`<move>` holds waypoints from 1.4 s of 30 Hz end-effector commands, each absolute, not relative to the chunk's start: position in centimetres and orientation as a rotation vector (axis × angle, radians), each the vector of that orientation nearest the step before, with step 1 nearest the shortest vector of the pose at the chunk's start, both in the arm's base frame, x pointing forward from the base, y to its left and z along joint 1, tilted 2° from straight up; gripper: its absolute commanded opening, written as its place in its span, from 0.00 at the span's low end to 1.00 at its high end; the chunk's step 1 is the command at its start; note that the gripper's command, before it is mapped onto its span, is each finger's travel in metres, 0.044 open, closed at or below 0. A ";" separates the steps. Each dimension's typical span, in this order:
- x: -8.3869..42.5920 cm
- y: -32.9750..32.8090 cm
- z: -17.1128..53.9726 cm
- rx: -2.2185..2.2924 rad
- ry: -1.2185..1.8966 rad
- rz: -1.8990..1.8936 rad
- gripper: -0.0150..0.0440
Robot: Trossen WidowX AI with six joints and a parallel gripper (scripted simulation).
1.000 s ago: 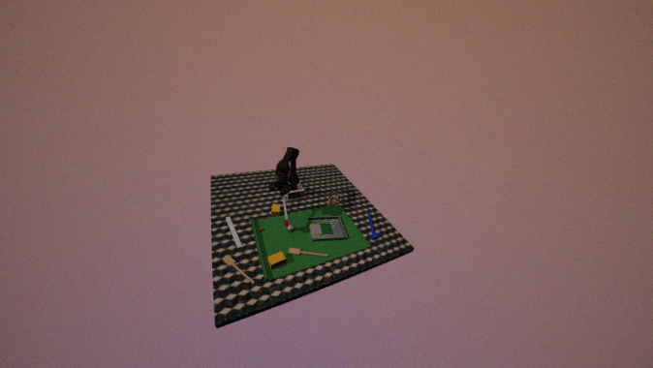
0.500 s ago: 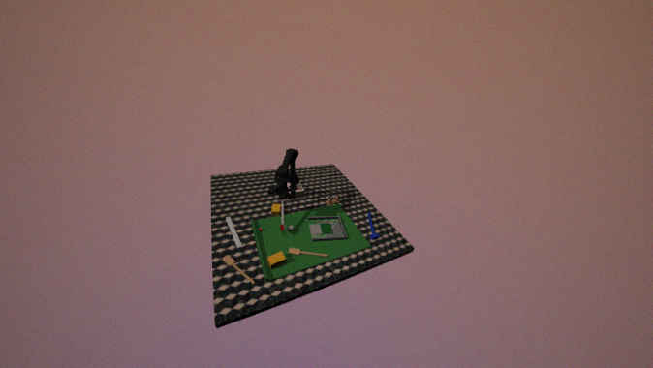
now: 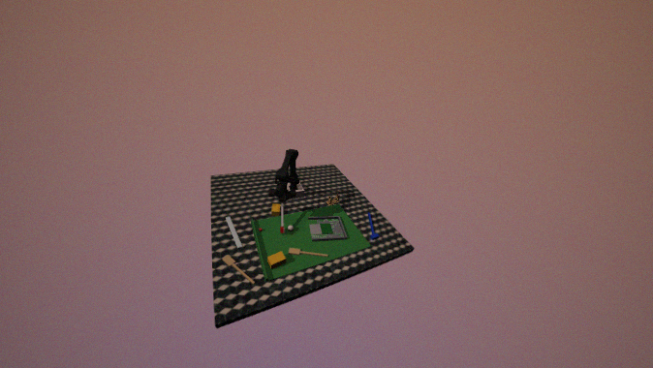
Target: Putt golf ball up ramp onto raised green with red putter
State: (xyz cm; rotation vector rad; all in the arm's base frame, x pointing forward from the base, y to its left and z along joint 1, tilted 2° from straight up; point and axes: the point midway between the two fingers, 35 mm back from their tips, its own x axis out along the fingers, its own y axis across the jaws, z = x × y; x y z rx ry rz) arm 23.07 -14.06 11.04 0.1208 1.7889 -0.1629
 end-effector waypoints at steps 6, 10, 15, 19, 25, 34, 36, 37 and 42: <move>23.1 -14.1 11.0 0.121 1.789 -0.163 0.25; 23.1 -14.1 11.0 0.121 1.789 -0.163 0.25; 22.8 -15.7 10.9 0.119 1.788 -0.167 0.25; 22.6 -17.0 10.8 0.118 1.789 -0.171 0.25; 22.6 -17.1 10.8 0.118 1.789 -0.171 0.25; 24.3 -11.4 10.5 0.126 1.786 -0.166 0.25; 24.7 -8.9 10.4 0.127 1.784 -0.164 0.25; 24.9 -7.6 10.4 0.127 1.784 -0.163 0.25; 24.9 -3.4 10.2 0.127 1.788 -0.160 0.25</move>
